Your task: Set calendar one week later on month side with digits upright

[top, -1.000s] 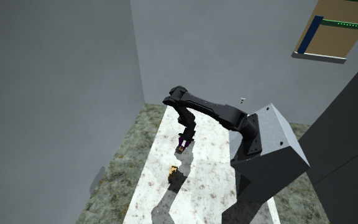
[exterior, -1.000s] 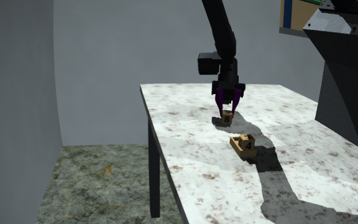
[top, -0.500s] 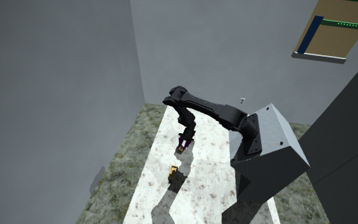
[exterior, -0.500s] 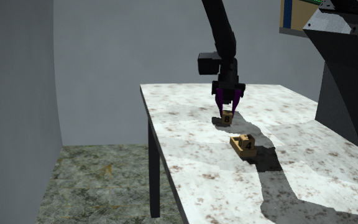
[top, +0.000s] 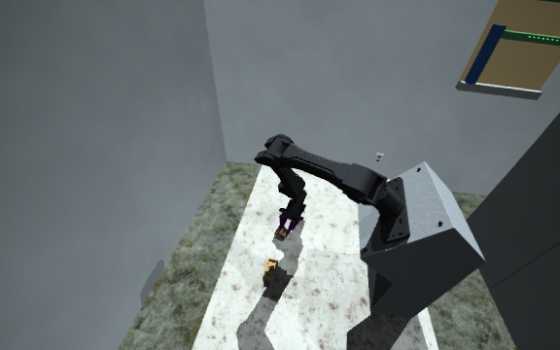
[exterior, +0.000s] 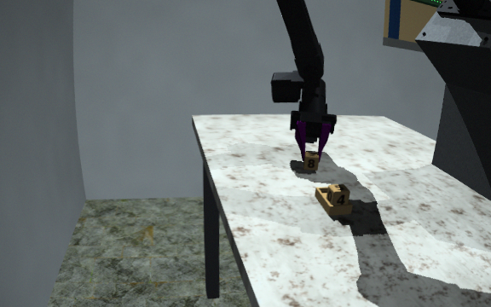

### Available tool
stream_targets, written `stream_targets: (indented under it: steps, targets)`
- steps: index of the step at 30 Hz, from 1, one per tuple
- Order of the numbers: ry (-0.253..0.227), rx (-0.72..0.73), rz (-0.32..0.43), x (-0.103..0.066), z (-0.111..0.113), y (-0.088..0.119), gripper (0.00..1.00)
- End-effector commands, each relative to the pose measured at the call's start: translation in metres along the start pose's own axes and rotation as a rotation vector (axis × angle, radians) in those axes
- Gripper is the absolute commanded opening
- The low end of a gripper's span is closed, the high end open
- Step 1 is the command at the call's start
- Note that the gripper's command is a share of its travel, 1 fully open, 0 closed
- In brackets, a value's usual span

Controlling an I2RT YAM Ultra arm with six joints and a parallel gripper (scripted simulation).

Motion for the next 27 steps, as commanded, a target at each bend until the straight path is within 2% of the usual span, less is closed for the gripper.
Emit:
stream_targets:
  steps: [1,27]
  targets:
    - [-0.005,-0.005,-0.003,-0.0019,0.0029,-0.0003,0.26]
    - [-0.005,-0.005,-0.003,0.0012,0.0024,-0.0035,0.26]
Point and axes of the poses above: the point where the finger pads meet when closed, its own x axis out along the fingers, its own z axis across the jaws, y = z × x, the point moved 1 cm from there along -x, back along the fingers, and after that the axes turned 8 degrees about -x, right-handed, at the moved point
